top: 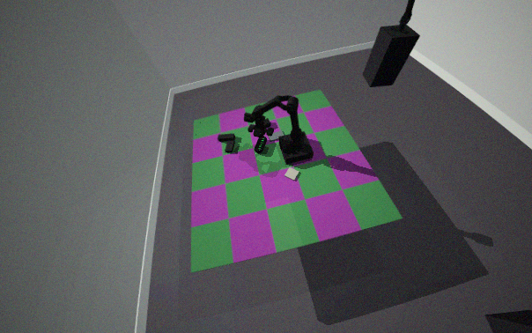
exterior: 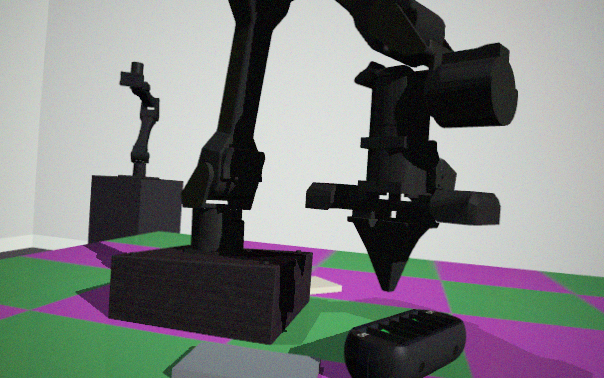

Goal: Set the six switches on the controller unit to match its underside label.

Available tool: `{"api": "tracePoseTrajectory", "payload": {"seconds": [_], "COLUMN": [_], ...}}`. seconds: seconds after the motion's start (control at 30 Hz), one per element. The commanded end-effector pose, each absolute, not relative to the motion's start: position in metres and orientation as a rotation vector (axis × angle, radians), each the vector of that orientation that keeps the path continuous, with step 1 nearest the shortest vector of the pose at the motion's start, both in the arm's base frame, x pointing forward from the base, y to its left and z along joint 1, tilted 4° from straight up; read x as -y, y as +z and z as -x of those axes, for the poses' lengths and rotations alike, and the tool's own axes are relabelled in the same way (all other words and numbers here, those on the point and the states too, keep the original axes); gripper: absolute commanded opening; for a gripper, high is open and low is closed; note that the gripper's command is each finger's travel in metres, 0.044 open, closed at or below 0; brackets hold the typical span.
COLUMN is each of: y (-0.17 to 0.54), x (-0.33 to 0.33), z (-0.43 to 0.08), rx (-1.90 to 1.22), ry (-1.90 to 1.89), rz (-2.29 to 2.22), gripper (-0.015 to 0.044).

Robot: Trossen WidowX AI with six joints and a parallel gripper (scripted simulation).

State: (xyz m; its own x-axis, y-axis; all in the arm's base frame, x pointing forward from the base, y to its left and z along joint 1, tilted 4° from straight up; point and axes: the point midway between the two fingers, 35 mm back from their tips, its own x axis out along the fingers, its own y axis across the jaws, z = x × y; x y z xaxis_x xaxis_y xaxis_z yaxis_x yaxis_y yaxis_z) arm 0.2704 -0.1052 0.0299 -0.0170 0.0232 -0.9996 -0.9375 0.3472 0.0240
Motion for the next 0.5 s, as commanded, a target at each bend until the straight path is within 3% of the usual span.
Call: {"api": "tracePoseTrajectory", "payload": {"seconds": [0.0,0.47], "y": [0.029,0.008], "x": [0.106,0.106], "z": [-0.271,-0.271], "rx": [-1.357,-1.357], "ry": [0.992,0.991], "rz": [0.912,0.912], "gripper": [0.0000,0.0000]}}
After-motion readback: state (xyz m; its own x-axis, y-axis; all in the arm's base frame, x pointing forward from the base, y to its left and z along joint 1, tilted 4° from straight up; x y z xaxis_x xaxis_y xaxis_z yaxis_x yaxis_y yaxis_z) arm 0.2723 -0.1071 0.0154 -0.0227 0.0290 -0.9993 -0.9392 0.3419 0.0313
